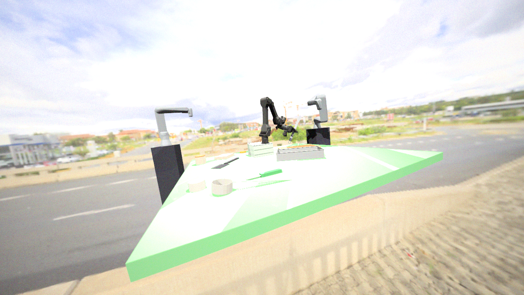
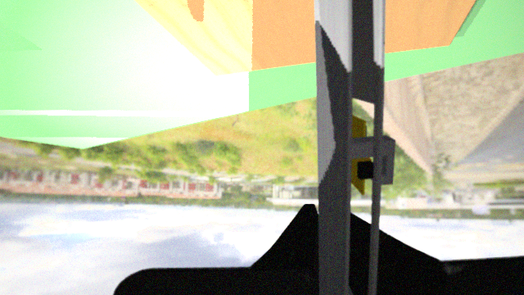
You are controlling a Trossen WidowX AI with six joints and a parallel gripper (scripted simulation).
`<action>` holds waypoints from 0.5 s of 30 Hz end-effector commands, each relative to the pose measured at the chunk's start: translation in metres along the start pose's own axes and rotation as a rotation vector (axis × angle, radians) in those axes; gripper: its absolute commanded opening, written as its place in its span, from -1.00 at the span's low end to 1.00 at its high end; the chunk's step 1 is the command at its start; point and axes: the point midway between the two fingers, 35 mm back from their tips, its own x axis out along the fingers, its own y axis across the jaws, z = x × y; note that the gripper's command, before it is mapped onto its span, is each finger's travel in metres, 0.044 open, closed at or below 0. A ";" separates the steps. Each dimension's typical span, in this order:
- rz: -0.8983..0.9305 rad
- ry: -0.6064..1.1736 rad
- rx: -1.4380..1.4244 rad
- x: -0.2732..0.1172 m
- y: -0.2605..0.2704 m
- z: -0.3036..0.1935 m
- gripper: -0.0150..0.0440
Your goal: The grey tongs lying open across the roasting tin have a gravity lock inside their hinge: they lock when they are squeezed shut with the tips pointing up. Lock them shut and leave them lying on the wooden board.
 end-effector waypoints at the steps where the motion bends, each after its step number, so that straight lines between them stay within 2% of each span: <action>1: 0.012 0.072 0.033 -0.011 0.008 -0.003 -1.00; 15: 0.020 0.110 0.051 -0.017 0.013 -0.003 -1.00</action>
